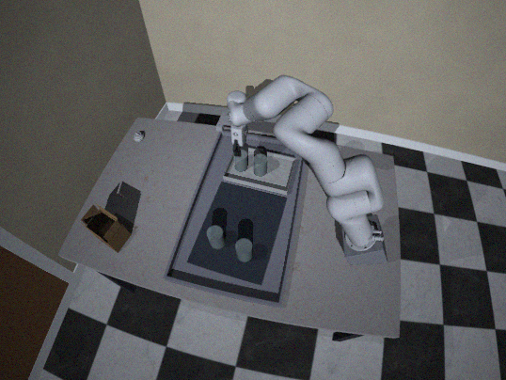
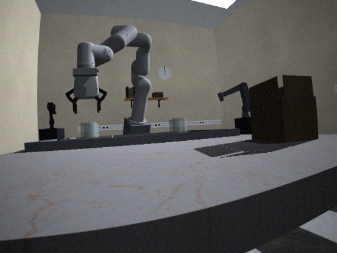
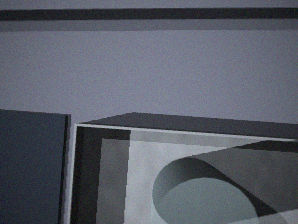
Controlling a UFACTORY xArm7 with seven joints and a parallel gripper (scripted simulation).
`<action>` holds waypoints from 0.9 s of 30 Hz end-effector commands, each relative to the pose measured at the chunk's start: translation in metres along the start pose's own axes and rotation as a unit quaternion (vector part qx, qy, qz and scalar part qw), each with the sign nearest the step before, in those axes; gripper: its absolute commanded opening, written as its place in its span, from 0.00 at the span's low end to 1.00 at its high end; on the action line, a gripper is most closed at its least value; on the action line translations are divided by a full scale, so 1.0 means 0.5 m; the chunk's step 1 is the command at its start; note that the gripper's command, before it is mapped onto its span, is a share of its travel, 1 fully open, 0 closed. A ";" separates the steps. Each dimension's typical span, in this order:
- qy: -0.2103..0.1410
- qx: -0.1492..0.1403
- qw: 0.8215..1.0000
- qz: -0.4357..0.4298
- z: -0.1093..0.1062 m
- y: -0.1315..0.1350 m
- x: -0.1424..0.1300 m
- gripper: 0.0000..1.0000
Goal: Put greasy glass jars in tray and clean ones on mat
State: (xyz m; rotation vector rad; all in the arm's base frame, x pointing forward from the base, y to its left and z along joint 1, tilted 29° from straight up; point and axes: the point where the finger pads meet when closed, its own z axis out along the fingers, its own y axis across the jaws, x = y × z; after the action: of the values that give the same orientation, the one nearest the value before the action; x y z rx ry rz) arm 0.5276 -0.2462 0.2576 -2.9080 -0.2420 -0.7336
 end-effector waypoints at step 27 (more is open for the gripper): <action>0.002 -0.002 1.000 0.000 -0.063 0.003 0.001 1.00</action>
State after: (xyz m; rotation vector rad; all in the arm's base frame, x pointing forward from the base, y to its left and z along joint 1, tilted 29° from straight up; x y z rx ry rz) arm 0.5135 -0.2510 0.2832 -2.9070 -0.2420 -0.7335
